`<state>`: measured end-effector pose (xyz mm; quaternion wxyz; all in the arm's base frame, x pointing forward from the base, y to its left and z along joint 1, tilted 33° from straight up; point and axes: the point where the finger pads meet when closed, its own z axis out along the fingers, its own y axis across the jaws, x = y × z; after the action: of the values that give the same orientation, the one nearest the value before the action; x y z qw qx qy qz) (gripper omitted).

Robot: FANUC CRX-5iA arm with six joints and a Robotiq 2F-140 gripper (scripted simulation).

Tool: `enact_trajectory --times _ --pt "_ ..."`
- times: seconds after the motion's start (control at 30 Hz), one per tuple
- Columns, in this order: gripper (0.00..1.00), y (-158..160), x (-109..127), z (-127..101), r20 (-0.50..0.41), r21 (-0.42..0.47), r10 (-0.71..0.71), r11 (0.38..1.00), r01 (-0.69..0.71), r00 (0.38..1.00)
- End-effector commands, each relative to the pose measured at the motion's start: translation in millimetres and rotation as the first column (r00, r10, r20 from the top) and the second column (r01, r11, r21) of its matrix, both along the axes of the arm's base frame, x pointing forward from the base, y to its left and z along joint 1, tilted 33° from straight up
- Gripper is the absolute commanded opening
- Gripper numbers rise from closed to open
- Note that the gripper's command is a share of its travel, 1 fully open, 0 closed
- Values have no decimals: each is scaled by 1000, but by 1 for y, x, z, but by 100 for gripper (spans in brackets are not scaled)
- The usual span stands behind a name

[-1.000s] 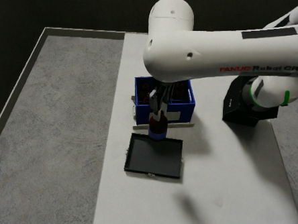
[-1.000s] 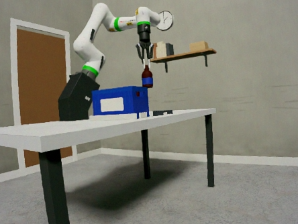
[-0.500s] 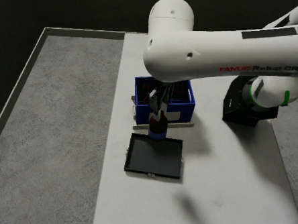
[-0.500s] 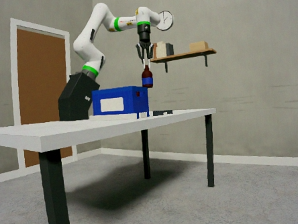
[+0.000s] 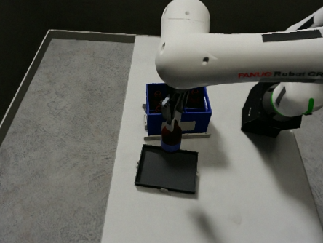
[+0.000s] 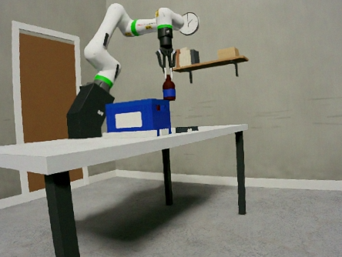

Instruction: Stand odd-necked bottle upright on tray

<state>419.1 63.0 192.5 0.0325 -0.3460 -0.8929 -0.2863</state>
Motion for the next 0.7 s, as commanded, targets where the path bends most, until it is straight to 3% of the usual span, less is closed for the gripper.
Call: enact_trajectory --times 0.0,0.67 --pt "10 0 0 1 1 -1 -1 1000 1 1000" --pt "10 5 2 -9 1 -1 -1 1000 1 1000"
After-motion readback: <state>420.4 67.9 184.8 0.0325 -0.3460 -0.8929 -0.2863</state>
